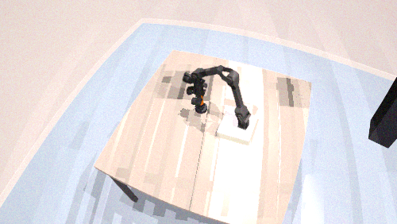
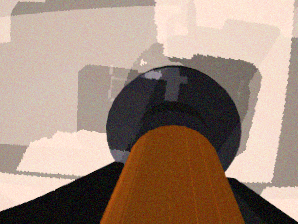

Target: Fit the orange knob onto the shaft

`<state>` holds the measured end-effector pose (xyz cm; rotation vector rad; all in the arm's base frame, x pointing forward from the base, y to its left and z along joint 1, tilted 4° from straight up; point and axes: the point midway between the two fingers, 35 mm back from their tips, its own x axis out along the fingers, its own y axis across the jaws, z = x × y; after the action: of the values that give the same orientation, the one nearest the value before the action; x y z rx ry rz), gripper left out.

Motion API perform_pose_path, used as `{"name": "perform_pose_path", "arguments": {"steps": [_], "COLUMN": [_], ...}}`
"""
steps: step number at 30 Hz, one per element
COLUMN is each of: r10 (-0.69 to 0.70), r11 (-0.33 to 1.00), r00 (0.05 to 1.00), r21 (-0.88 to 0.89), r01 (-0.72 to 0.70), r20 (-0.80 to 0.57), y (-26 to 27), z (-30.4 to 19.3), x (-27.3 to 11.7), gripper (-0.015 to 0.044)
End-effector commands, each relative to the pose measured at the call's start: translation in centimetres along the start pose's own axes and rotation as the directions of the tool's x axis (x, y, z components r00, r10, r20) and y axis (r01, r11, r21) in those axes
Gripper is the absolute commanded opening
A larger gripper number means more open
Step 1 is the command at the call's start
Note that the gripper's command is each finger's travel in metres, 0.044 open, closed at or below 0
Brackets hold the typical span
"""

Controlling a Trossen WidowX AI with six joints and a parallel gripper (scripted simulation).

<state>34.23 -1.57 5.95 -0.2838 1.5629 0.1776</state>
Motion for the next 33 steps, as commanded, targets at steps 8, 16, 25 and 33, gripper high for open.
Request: {"name": "perform_pose_path", "arguments": {"steps": [8, 16, 25, 33], "r10": [-0.002, -0.002, -0.002, -0.002], "r11": [1.0, 1.0, 0.992, 0.977], "r00": [1.0, 1.0, 1.0, 1.0], "r21": [-0.003, -0.003, -0.127, -0.211], "r01": [0.002, 0.002, 0.002, 0.002], "r20": [-0.001, -0.001, -0.001, -0.001], "y": [0.05, 0.14, 0.12, -0.05], "z": [-0.12, -0.15, -0.04, 0.13], "x": [0.16, -0.06, -0.35, -0.05], "gripper": [0.0, 0.0, 0.0, 0.0]}}
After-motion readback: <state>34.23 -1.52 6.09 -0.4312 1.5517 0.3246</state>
